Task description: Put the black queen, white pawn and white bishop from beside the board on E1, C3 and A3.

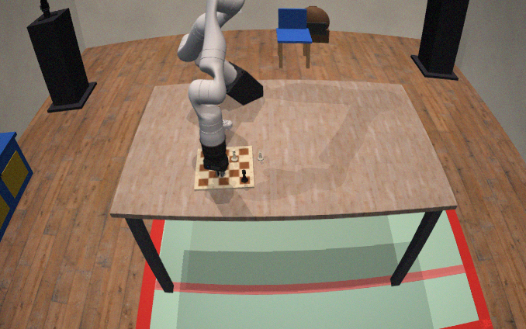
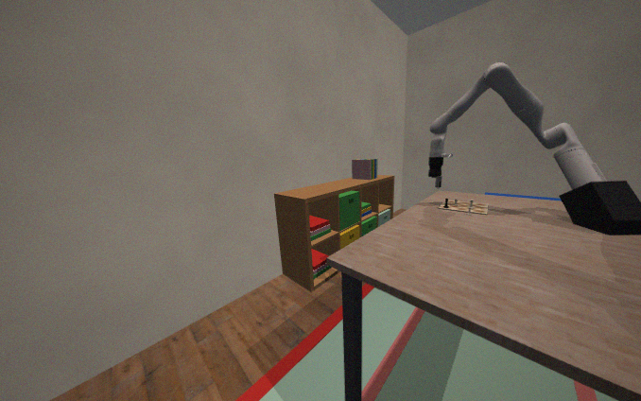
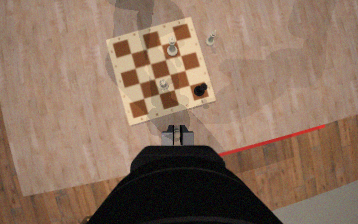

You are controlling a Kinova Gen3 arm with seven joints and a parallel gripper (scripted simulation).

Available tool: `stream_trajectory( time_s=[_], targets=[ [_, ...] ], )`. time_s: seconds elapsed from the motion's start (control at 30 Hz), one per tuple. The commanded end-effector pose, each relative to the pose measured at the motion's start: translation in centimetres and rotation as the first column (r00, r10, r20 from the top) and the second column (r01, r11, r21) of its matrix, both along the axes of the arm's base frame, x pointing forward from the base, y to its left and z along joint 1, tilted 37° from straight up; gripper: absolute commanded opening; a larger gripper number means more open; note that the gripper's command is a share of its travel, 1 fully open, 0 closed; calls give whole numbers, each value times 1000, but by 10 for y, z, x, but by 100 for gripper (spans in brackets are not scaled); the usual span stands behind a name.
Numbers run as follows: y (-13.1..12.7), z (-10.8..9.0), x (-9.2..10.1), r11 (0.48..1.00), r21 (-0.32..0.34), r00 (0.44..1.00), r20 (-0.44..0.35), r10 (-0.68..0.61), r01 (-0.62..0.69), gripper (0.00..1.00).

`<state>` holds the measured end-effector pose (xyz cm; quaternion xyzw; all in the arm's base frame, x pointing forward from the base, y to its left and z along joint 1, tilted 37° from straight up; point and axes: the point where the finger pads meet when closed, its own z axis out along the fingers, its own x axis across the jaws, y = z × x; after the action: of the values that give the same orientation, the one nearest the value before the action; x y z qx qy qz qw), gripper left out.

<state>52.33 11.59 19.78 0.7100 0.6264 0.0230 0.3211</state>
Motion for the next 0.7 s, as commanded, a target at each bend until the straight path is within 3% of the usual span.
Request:
stream_trajectory(
  time_s=[0.0, 0.13, 0.47, 0.67],
  targets=[
    [0, -2, -6, 1000, -4, 1000, -5, 10, -10, 0],
    [-2, -6, -17, 999, -17, 999, -15, 29, -29, 0],
    [-26, -40, -115, 972, -101, 973, -120, 198, -210, 0],
    [-31, -44, -127, 966, -108, 966, -135, 219, -234, 0]
  ],
)
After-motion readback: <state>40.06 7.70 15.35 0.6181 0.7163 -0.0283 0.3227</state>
